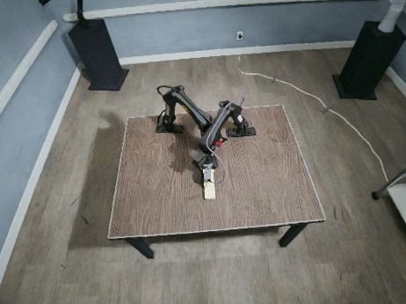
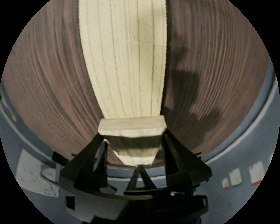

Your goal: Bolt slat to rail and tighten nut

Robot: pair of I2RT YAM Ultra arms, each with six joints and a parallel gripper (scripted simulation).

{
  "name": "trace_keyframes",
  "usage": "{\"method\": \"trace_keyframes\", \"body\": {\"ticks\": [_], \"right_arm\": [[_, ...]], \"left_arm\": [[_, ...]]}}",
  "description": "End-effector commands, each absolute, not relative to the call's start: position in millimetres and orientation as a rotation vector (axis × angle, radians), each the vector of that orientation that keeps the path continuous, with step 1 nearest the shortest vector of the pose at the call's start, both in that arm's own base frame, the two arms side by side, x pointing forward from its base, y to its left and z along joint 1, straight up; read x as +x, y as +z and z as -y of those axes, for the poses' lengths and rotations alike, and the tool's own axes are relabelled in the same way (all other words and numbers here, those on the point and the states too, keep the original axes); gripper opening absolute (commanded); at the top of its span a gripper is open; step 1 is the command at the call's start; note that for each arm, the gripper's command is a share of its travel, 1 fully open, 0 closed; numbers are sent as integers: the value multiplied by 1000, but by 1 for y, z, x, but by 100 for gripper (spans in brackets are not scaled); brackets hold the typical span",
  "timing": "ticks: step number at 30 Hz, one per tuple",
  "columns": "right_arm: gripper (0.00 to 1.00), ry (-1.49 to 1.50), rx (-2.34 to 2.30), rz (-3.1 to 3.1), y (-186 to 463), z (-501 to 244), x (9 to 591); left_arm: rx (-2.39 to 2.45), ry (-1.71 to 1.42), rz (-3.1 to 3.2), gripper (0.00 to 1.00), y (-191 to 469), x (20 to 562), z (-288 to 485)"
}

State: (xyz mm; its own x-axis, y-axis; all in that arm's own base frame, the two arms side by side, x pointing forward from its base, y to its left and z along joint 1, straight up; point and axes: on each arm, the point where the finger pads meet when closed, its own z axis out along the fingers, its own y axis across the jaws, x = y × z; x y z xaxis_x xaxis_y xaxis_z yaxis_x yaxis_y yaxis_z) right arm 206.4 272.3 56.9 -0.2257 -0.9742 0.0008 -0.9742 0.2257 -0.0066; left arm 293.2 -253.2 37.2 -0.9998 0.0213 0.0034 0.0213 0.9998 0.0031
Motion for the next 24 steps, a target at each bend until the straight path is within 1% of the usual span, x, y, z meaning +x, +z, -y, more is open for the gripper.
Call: {"method": "trace_keyframes", "body": {"ticks": [1, 12, 14, 24], "right_arm": [[12, -4, -1679, -2640, 60, -273, 208], [12, 2, -1064, -2943, 60, -273, 208], [12, 2, -1064, -2943, 60, -273, 208], [12, 7, -461, -3097, 60, -273, 208]], "left_arm": [[-34, 8, 3149, 72, 41, 295, 255], [-34, 8, 3149, 72, 41, 295, 255], [-34, 8, 3149, 72, 41, 295, 255], [-34, 8, 3149, 72, 41, 295, 255]]}}
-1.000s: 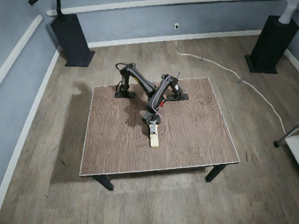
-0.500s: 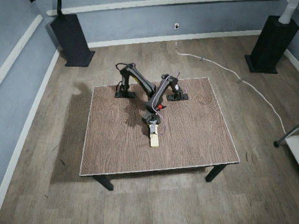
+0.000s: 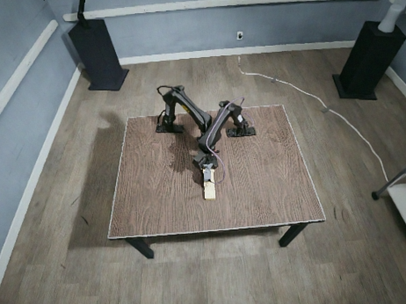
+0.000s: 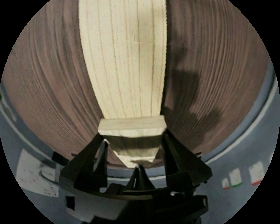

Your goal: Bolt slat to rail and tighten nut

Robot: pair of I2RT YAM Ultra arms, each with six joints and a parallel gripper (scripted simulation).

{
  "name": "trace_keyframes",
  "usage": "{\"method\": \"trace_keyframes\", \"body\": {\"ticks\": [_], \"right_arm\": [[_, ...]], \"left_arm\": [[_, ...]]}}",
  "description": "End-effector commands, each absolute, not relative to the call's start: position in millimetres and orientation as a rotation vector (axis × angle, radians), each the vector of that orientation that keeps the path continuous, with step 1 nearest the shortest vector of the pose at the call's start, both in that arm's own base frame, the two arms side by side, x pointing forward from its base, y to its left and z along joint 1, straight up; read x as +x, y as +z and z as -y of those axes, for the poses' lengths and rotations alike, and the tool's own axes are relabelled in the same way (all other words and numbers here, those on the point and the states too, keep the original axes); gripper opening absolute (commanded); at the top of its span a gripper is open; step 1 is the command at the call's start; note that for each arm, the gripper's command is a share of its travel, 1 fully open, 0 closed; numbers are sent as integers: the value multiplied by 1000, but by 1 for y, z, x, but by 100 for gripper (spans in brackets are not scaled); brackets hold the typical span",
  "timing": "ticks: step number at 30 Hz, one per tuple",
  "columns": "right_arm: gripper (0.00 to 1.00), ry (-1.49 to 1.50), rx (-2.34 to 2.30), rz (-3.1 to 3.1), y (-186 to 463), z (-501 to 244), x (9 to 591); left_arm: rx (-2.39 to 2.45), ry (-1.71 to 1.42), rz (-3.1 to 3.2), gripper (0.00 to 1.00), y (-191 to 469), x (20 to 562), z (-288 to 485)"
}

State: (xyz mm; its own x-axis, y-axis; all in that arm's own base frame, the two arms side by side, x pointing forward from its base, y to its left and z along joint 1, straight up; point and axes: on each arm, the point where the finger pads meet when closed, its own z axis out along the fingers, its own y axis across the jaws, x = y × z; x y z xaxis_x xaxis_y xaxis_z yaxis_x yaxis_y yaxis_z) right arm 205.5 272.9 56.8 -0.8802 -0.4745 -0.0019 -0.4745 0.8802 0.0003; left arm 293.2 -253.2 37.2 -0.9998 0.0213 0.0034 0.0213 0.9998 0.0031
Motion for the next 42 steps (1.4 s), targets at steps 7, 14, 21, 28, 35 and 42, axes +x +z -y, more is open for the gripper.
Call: {"method": "trace_keyframes", "body": {"ticks": [7, 14, 21, 28, 35, 42], "right_arm": [[12, 10, -150, -3128, 60, -273, 208], [12, 12, 287, -3120, 60, -273, 208], [12, 15, 719, -3052, 60, -273, 208], [12, 16, 1019, -2967, 60, -273, 208], [12, 17, 1423, -2798, 60, -273, 208], [12, 17, 1506, -2755, 60, -273, 208]], "left_arm": [[-34, 8, 3149, 72, 41, 295, 255], [-34, 8, 3149, 72, 41, 295, 255], [-34, 8, 3149, 72, 41, 295, 255], [-34, 8, 3149, 72, 41, 295, 255], [-34, 8, 3149, 72, 41, 295, 255], [-34, 8, 3149, 72, 41, 295, 255]]}}
